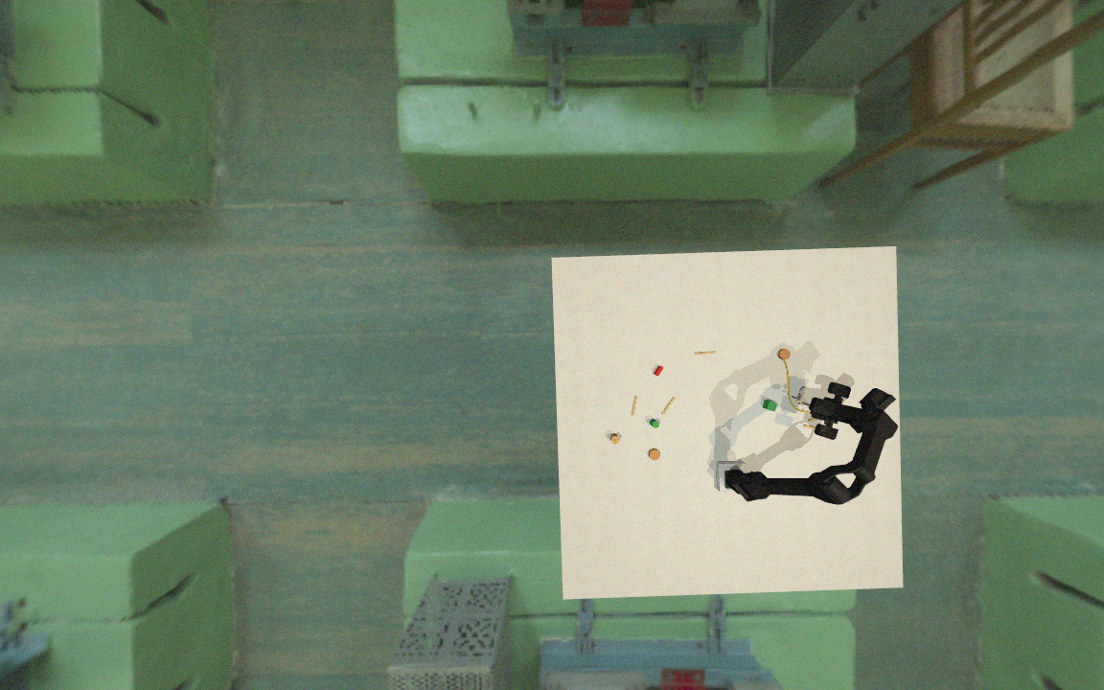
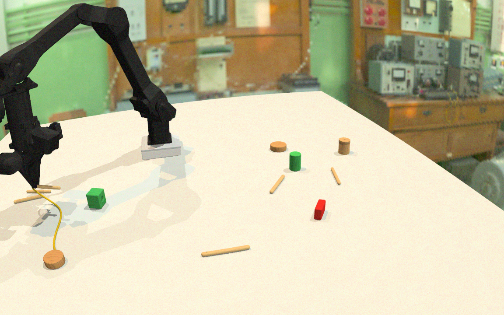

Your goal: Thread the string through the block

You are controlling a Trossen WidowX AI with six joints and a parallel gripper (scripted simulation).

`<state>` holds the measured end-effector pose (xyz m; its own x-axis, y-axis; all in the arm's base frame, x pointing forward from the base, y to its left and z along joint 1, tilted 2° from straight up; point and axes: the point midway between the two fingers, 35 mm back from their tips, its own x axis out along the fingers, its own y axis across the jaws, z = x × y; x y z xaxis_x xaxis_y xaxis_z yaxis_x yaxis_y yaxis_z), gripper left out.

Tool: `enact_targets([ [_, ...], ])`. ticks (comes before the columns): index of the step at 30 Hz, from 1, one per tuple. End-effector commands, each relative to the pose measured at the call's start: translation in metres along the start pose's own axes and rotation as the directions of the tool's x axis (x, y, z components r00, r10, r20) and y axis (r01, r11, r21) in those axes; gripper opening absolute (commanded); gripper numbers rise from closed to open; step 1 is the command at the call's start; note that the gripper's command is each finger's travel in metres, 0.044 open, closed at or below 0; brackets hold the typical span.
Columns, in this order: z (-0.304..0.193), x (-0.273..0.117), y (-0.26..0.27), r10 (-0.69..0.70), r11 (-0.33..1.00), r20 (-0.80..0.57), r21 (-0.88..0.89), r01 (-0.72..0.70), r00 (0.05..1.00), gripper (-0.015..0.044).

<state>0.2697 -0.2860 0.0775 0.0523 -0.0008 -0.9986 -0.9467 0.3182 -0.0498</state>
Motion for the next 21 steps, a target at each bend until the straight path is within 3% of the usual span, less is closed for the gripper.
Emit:
enact_targets([
  [1,-0.006,-0.002,-0.002,-0.004,1.0,-0.009,-0.007,0.004,1.0,0.0],
  [21,-0.032,-0.003,-0.004,-0.004,1.0,-0.01,-0.007,0.004,1.0,0.0],
])
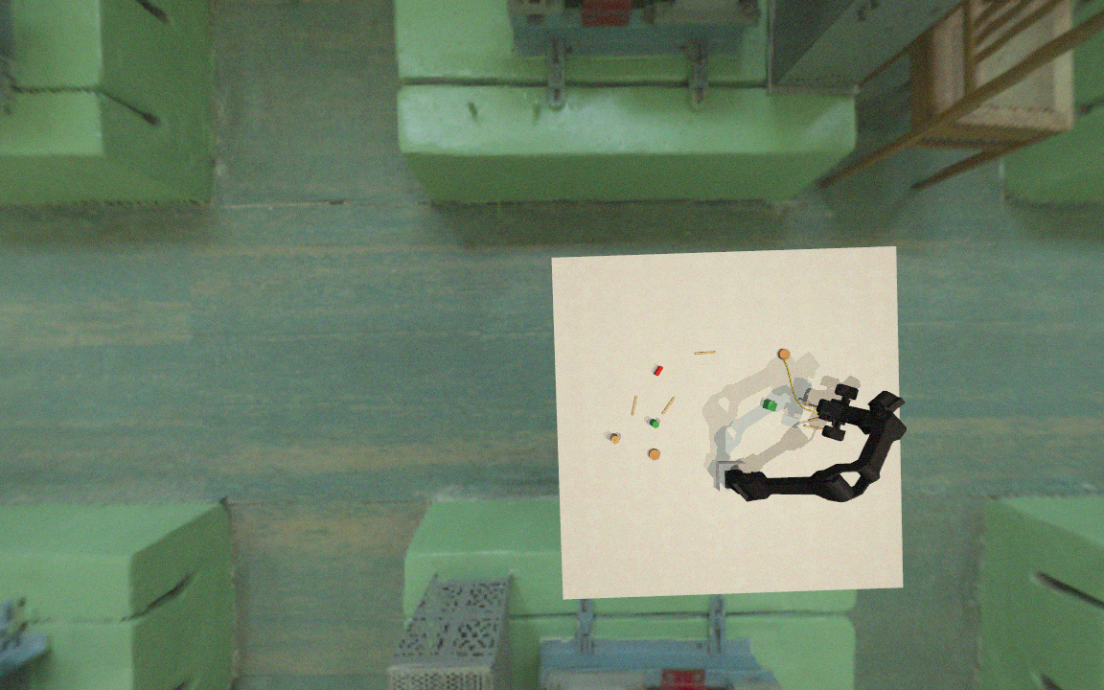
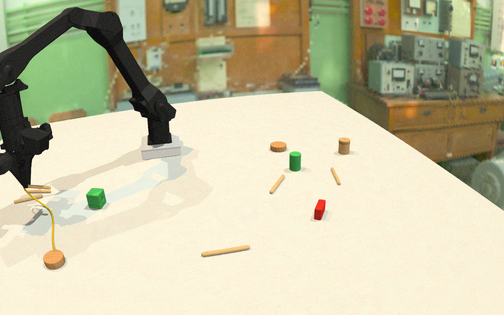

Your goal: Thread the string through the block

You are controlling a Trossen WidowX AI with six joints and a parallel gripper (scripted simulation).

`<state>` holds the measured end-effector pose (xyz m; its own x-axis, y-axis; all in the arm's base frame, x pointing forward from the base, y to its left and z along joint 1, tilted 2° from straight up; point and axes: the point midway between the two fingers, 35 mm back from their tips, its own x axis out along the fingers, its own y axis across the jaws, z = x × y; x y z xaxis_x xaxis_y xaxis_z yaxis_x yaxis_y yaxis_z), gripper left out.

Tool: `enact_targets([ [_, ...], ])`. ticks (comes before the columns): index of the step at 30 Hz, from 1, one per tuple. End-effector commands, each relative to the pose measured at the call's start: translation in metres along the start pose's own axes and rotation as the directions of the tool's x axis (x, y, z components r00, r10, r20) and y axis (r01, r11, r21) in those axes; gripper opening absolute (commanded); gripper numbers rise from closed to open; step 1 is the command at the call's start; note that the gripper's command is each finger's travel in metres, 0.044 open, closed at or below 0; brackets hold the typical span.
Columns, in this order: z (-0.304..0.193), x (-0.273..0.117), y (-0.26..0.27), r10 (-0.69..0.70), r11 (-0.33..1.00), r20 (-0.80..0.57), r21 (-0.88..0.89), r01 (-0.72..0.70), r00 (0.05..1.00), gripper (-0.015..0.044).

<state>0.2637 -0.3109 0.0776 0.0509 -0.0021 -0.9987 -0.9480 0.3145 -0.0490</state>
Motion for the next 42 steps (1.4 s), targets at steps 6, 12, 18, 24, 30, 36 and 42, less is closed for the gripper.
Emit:
enact_targets([
  [6,-0.014,-0.003,-0.001,-0.004,1.0,-0.009,-0.002,0.004,1.0,0.0],
  [12,-0.022,-0.003,-0.001,-0.005,1.0,-0.01,-0.001,0.005,1.0,0.0],
  [18,-0.029,-0.003,-0.001,-0.005,1.0,-0.01,-0.001,0.005,1.0,0.0],
  [24,-0.037,-0.003,0.0,-0.005,1.0,-0.011,-0.001,0.004,1.0,0.0],
  [30,-0.045,-0.003,0.001,-0.004,1.0,-0.012,-0.002,0.004,1.0,0.0],
  [36,-0.05,-0.003,0.001,-0.004,1.0,-0.016,-0.002,0.004,1.0,0.0],
  [42,-0.049,0.0,0.003,-0.004,1.0,-0.016,-0.002,0.004,1.0,0.0],
])
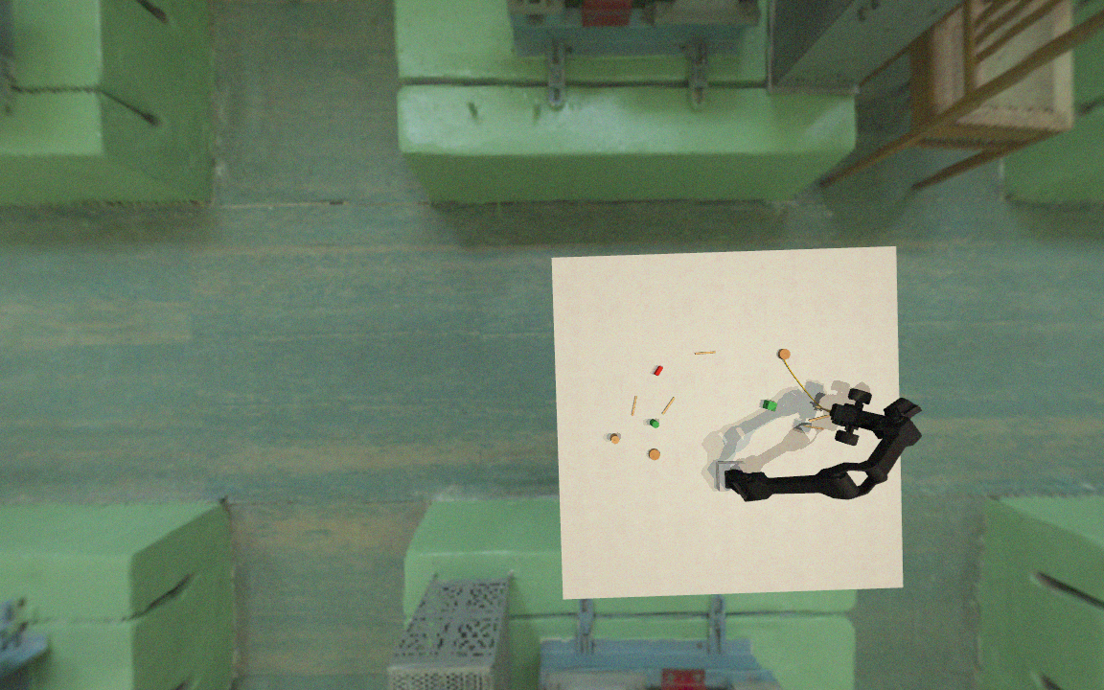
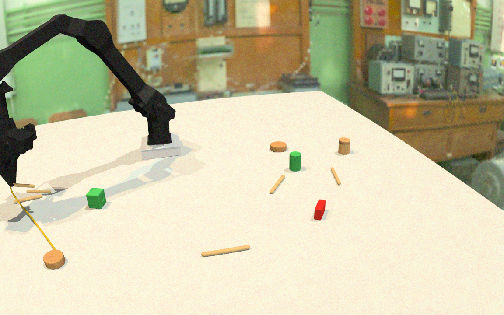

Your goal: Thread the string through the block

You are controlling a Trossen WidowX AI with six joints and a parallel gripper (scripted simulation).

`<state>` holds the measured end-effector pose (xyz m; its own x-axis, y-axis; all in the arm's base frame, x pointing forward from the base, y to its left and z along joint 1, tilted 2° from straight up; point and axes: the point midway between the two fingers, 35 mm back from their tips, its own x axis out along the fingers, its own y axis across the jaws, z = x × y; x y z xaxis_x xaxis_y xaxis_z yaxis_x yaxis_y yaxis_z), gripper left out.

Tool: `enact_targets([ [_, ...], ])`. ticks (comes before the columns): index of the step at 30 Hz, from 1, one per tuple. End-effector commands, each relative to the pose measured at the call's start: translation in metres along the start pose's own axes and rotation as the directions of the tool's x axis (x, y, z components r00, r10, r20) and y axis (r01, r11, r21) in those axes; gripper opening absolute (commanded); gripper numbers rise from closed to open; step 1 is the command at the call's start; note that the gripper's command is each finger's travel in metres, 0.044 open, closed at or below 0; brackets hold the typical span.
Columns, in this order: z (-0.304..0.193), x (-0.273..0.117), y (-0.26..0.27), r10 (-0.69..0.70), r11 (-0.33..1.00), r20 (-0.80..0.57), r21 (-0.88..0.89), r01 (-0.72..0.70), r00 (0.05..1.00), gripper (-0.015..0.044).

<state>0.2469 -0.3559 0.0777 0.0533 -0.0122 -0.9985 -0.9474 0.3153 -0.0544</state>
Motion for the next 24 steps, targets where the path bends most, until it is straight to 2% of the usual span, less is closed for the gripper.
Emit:
enact_targets([
  [1,0.0,0.002,0.002,0.001,1.0,-0.007,-0.003,-0.001,1.0,0.0],
  [24,0.009,0.02,0.019,0.003,1.0,-0.004,-0.003,-0.003,1.0,0.0],
])
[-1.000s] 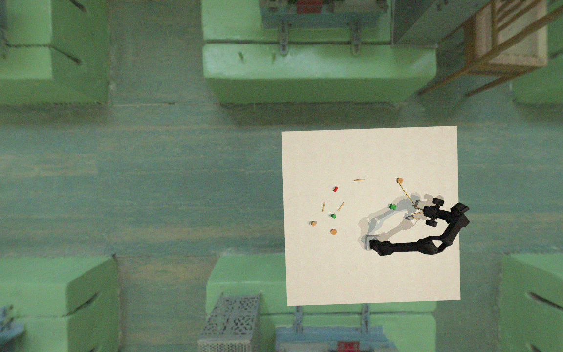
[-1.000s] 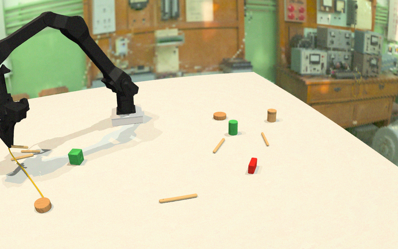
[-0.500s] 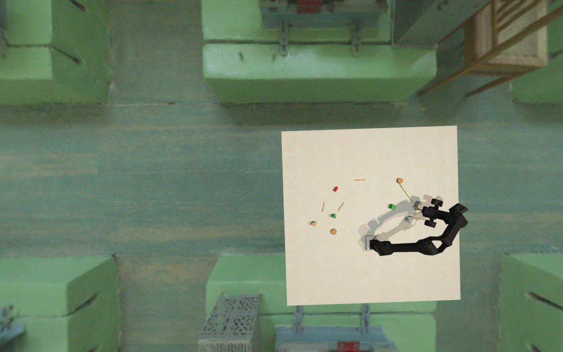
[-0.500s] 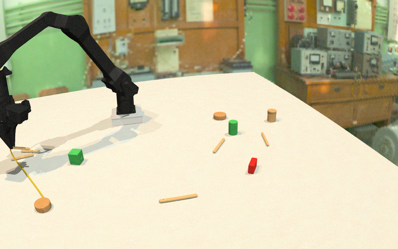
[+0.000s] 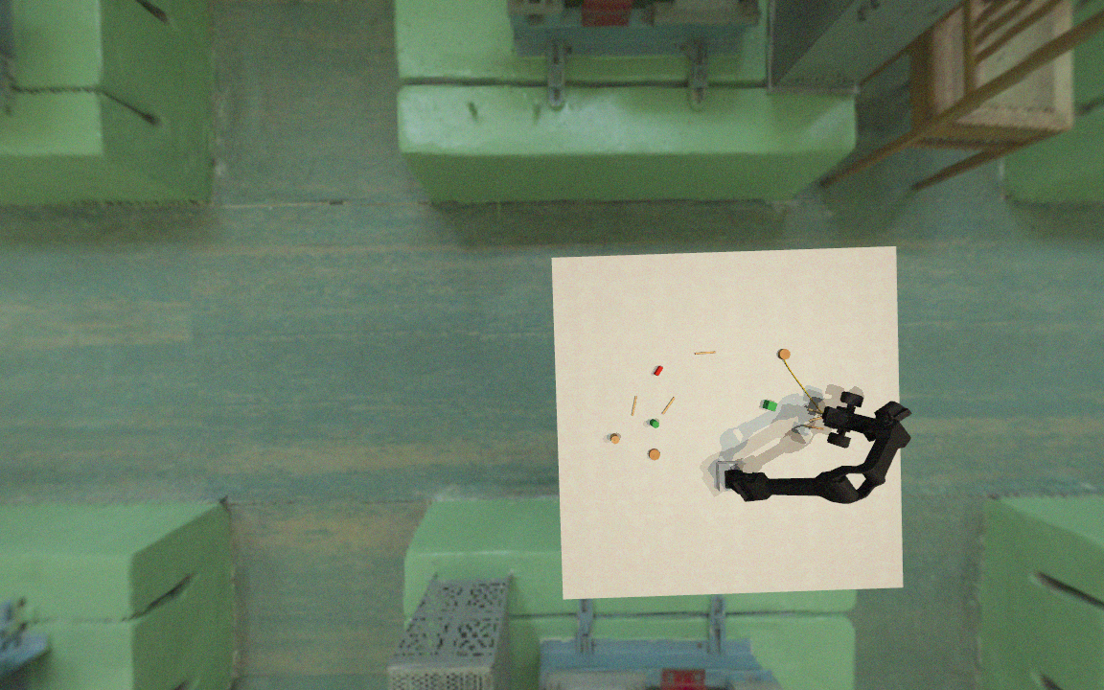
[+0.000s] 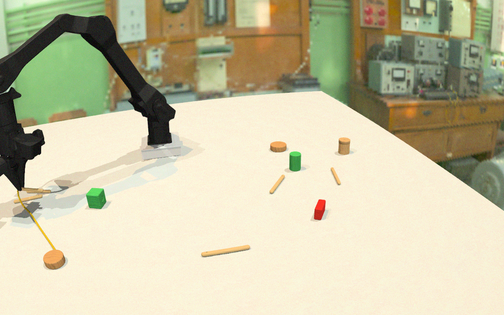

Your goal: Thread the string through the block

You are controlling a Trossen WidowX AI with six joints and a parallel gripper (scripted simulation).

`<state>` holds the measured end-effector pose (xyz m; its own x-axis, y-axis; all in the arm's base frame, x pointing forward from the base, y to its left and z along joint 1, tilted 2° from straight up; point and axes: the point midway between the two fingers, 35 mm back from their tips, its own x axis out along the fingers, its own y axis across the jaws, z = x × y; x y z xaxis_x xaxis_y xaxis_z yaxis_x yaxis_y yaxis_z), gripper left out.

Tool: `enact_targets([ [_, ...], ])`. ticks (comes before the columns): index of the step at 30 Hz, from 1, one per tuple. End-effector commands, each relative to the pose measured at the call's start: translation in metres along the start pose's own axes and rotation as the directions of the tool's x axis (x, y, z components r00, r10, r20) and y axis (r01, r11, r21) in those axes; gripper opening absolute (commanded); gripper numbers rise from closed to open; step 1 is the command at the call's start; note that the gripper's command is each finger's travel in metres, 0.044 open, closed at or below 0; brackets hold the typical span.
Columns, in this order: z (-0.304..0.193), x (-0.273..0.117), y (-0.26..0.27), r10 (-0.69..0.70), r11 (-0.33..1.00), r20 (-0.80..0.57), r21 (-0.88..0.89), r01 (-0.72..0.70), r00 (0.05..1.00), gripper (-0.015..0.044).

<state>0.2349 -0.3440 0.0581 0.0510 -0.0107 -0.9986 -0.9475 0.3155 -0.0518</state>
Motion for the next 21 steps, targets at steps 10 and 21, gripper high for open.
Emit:
enact_targets([
  [10,0.006,0.009,0.011,0.001,1.0,-0.003,-0.003,-0.001,1.0,0.0],
  [21,0.011,0.018,0.021,0.002,1.0,-0.001,-0.003,-0.002,1.0,0.0],
])
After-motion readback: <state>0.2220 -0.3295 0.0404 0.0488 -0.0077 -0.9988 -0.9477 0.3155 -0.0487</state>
